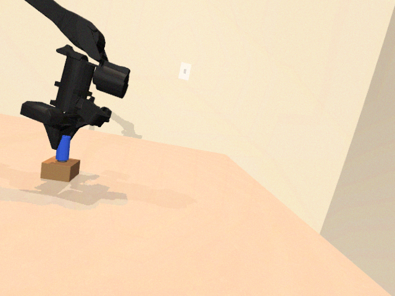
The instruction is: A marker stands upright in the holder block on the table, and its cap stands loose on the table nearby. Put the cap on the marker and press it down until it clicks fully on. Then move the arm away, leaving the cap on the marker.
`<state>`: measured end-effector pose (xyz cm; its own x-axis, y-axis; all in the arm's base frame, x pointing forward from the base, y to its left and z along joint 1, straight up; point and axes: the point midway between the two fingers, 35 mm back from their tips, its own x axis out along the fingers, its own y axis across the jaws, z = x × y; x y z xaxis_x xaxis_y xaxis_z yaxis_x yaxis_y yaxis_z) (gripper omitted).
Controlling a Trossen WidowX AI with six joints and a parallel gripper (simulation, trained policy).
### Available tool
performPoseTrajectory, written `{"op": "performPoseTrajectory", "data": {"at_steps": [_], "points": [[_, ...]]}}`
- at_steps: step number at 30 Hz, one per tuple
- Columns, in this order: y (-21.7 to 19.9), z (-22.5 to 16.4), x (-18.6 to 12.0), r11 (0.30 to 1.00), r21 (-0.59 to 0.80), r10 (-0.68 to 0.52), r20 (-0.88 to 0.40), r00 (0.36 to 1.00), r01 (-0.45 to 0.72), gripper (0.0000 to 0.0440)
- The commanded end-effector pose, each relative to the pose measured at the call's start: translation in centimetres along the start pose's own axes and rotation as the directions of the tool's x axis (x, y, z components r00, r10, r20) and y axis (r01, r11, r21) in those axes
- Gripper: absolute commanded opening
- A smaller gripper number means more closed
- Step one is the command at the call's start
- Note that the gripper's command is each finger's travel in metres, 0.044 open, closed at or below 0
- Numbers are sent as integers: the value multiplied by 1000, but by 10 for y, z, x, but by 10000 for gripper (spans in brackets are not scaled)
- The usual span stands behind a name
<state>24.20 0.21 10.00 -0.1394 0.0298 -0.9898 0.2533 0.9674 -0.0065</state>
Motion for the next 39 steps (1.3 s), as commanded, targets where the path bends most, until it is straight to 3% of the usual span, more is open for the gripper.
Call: {"op": "performPoseTrajectory", "data": {"at_steps": [1, 39], "points": [[-6, -4, 18, 999, -11, -33, -49, 998, 32, 65], [-9, -2, 20, 998, -47, -42, -33, 999, 40, 121]]}}
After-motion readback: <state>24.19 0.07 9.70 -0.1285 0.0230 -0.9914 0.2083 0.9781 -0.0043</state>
